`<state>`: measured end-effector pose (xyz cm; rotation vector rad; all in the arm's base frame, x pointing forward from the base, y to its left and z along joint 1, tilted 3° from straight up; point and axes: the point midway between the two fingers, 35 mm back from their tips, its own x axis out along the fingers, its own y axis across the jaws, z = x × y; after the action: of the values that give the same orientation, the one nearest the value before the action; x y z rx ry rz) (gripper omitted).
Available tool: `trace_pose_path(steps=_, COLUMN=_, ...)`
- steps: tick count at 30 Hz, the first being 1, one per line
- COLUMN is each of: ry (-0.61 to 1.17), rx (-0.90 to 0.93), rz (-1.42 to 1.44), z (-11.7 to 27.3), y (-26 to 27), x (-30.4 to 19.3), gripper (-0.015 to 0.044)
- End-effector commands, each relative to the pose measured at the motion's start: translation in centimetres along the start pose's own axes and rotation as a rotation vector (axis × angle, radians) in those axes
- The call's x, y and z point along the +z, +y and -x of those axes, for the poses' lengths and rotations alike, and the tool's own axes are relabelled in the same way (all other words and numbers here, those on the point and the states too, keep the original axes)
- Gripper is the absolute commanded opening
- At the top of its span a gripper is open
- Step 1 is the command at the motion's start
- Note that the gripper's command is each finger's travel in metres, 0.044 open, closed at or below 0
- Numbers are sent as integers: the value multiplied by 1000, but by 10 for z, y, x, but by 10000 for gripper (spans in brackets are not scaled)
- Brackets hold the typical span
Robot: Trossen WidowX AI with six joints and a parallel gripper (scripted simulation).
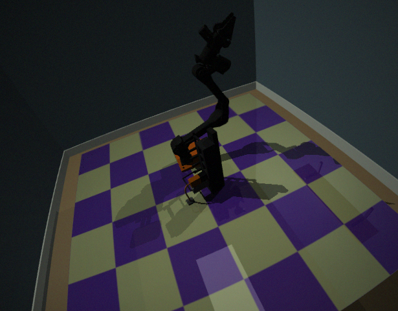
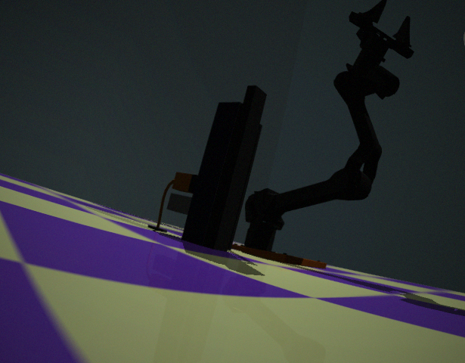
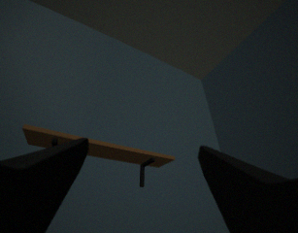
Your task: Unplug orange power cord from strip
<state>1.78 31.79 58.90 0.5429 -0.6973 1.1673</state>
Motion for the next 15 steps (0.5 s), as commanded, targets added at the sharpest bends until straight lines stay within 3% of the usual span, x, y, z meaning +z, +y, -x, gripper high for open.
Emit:
trace_pose_path(steps=1, ry=-4, rx=1, rz=-1, z=0, y=0, x=1, gripper=374)
trace_pose_path(steps=9, ry=-250, rx=31, rz=-70, z=26, y=1, x=94, gripper=164)
trace_pose_path(steps=15, ry=-481, rx=-19, rz=-114, z=58, y=-21, x=172, gripper=160)
